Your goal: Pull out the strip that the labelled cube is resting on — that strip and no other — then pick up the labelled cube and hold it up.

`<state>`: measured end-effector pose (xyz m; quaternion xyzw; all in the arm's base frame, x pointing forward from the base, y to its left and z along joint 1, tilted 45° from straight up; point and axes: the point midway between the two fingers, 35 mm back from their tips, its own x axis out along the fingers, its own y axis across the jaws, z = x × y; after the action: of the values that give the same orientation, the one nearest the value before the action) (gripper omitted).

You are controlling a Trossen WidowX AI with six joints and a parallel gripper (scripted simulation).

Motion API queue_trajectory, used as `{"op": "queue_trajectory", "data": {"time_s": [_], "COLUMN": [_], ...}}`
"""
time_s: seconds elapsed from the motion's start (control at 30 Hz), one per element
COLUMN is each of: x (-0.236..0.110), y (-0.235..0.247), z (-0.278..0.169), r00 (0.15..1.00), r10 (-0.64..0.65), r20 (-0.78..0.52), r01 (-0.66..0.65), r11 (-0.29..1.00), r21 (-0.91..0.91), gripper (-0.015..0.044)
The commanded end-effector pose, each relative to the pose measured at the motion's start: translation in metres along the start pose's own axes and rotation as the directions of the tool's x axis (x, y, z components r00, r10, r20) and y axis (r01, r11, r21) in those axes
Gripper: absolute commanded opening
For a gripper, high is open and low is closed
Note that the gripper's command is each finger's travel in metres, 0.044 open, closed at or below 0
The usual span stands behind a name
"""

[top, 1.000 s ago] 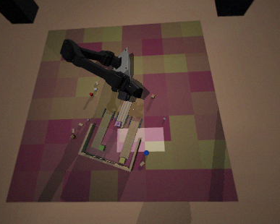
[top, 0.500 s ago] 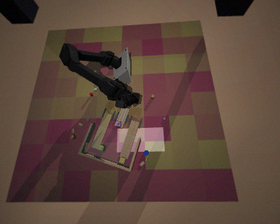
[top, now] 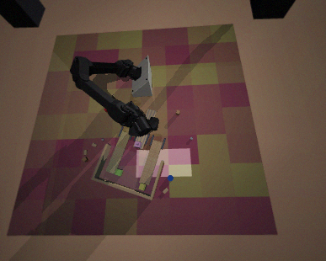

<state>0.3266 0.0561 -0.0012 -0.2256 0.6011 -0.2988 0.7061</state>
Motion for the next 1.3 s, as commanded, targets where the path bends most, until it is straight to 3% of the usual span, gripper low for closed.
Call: {"op": "queue_trajectory", "data": {"time_s": [0.0, 0.7, 0.93, 1.27], "x": [-0.001, -0.009, 0.0, 0.016], "y": [-0.002, -0.012, -0.012, -0.012], "z": [0.015, 0.093, 0.093, 0.094], "r00": [1.0, 1.0, 1.0, 1.0], "r10": [-0.005, -0.005, -0.005, -0.005], "r20": [0.0, 0.004, 0.004, 0.004], "r01": [0.005, 0.005, 0.005, 0.005], "r11": [1.0, 1.0, 1.0, 1.0], "r21": [-0.006, -0.003, -0.003, -0.003], "gripper": [0.044, 0.044, 0.0256, 0.025]}}
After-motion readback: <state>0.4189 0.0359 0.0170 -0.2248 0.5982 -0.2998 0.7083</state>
